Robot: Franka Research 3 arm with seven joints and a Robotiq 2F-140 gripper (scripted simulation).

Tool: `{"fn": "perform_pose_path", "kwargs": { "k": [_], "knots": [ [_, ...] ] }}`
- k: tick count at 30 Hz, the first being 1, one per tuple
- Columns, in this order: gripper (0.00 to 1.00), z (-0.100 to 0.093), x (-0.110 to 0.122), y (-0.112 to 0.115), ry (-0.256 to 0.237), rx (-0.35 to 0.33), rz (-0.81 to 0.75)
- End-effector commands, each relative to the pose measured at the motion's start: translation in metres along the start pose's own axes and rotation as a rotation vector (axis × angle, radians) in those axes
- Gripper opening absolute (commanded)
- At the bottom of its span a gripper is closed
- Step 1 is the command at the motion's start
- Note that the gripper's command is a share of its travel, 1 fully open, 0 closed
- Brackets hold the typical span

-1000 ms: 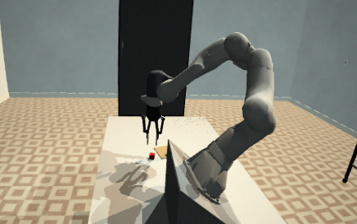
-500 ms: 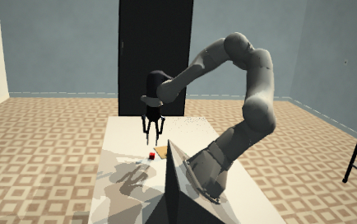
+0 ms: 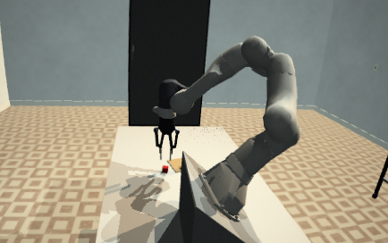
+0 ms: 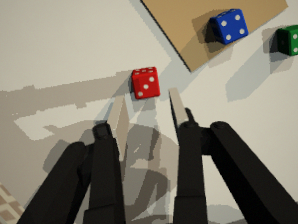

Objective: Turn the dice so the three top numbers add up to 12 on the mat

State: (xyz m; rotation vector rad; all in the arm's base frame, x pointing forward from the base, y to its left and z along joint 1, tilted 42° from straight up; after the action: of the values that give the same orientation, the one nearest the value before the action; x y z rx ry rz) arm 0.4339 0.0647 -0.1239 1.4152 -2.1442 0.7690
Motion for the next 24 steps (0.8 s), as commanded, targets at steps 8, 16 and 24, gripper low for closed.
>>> {"fn": "perform_pose_path", "kwargs": {
  "k": [8,16,24],
  "knots": [
    [0.28,0.015,-0.001,-0.002,-0.006,0.002,0.0],
    [0.28,0.027,-0.002,-0.002,-0.006,0.002,0.0],
    [0.28,0.033,-0.002,-0.002,-0.006,0.002,0.0]
  ]
}}
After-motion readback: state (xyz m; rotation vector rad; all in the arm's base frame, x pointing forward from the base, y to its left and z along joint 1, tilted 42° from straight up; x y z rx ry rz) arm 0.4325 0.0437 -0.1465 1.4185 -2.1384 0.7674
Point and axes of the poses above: the point where the finger pads meet when closed, its own z axis out along the fingers, its own x axis across the jaws, y = z × x, the point moved 5 cm from there along -z, back along the fingers, and after that the axes turned 7 degrees about z, right-handed, at the moved point
